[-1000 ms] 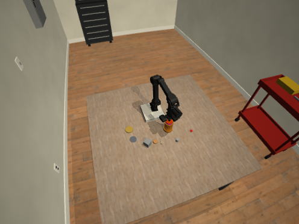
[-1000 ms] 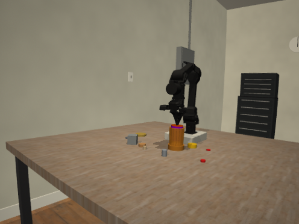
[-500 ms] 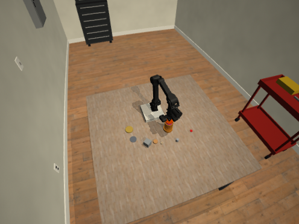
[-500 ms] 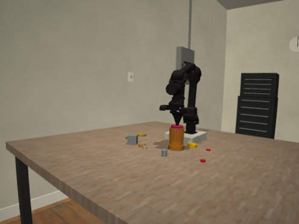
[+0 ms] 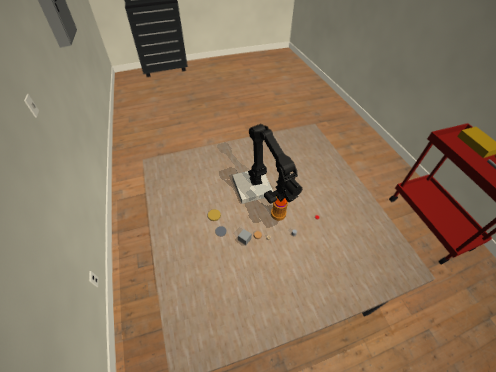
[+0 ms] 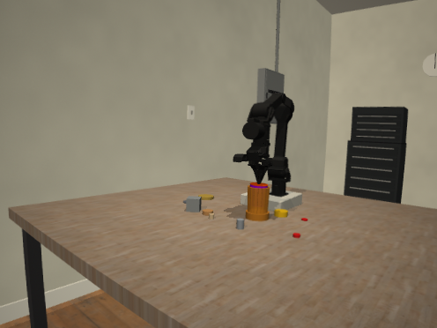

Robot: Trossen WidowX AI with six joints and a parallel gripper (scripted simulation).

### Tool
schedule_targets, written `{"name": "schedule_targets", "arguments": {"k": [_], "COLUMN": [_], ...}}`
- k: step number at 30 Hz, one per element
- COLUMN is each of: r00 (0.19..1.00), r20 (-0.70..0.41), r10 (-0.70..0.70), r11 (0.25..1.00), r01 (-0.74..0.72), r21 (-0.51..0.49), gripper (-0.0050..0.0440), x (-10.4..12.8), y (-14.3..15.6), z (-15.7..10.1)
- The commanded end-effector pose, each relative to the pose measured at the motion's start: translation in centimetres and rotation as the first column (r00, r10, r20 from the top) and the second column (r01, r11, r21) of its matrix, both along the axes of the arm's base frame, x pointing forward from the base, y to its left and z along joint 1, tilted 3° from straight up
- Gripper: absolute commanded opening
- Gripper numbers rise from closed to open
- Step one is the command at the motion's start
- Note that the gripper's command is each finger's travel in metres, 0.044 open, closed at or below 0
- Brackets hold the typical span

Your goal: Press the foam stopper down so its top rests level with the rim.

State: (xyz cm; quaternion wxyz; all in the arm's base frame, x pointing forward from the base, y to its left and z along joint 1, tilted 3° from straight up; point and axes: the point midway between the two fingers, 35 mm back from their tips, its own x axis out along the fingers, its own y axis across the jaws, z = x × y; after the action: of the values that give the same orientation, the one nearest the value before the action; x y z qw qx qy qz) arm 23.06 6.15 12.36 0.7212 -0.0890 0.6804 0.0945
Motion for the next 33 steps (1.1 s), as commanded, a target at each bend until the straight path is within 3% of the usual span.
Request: {"name": "schedule_targets", "arguments": {"k": [1,33], "r00": [1.000,1.000], "r20": [-0.009,-0.009], "r10": [0.000,0.000], "r11": [1.000,1.000], "r01": [0.000,0.000], "r21": [-0.003,-0.003], "gripper": [0.0000,0.0000], "x": [-0.22,-0.21], "y": [-0.07,-0.07], "z": [-0.30,-0.57]}}
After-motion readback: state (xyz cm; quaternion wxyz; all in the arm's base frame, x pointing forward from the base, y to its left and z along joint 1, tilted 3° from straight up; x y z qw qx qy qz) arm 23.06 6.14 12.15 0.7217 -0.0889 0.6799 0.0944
